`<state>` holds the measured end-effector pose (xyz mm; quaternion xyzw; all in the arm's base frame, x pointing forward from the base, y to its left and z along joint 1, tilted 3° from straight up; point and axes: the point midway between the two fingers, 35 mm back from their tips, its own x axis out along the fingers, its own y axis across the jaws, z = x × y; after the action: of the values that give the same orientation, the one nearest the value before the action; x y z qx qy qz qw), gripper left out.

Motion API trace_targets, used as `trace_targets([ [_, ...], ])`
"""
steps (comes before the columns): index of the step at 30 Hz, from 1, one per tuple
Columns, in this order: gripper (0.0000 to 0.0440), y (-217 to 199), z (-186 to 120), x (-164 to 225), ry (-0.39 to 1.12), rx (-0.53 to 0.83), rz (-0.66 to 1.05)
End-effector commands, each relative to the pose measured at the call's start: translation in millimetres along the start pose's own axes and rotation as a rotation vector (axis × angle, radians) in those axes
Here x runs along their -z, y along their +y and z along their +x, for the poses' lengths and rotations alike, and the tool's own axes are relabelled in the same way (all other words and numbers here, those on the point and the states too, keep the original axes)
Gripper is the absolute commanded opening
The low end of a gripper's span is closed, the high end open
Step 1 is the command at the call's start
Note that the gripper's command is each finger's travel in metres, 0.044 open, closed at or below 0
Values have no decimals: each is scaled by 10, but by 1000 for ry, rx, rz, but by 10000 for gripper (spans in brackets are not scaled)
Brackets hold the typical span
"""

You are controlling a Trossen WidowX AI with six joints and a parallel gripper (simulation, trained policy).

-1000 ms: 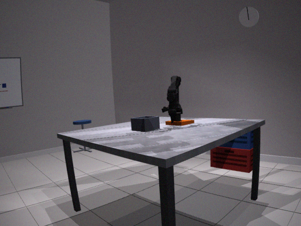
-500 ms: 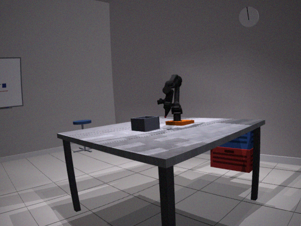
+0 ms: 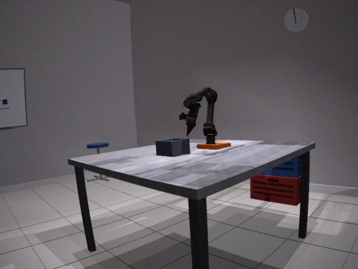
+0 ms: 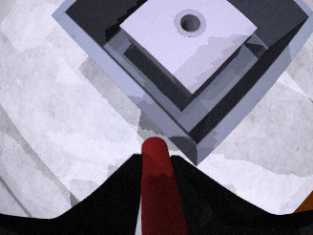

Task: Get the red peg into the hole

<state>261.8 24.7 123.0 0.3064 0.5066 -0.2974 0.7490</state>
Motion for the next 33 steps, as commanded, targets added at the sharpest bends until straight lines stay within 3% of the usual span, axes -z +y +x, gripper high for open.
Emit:
trace_targets([
  [1, 0, -1, 11, -202, -26, 0, 23],
  [19, 3, -135, 314, -740, -50, 26, 123],
  [33, 8, -205, 625, -864, 8, 54, 154],
])
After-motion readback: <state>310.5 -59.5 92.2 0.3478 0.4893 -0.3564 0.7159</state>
